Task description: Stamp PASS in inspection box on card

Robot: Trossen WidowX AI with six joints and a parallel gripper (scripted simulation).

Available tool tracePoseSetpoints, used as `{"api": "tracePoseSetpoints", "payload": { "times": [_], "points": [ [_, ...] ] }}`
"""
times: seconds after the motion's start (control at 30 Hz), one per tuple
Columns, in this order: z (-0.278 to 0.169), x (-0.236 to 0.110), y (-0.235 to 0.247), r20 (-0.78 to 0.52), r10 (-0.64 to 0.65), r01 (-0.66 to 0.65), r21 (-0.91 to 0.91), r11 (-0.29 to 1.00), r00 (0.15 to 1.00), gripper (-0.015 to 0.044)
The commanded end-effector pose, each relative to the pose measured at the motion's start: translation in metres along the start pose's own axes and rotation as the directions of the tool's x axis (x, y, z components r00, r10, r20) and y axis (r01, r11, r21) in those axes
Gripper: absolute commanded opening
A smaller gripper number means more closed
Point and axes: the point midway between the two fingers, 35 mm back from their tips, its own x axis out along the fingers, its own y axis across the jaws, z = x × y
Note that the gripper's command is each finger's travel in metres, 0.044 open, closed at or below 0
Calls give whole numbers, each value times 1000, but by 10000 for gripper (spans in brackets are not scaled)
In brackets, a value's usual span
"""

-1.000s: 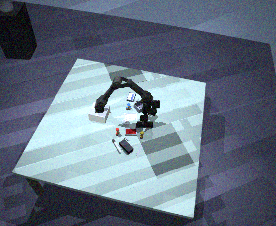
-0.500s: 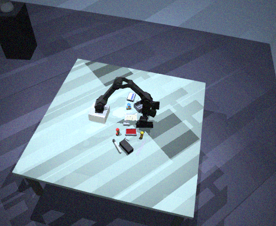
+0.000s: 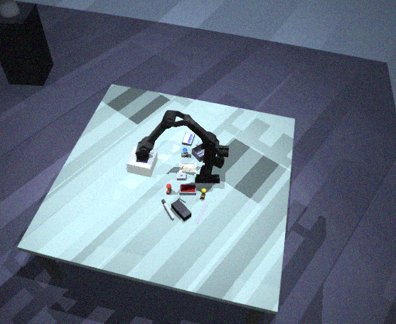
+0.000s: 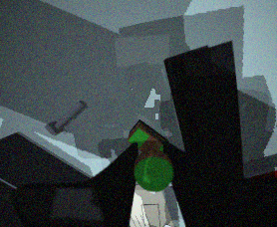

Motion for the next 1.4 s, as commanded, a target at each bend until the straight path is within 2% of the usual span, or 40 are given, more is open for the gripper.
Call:
{"api": "tracePoseSetpoints", "payload": {
  "times": [0.0, 0.03, 0.13, 1.37],
  "points": [
    [0, 0, 1, 2, 2, -2, -1, 1000, 1000, 80],
    [0, 0, 1, 2, 2, -2, -1, 1000, 1000, 73],
    [0, -1, 1, 2, 2, -2, -1, 1000, 1000, 0],
    [2, -19, 1, 1, 2, -2, -1, 1000, 1000, 0]
  ]
}}
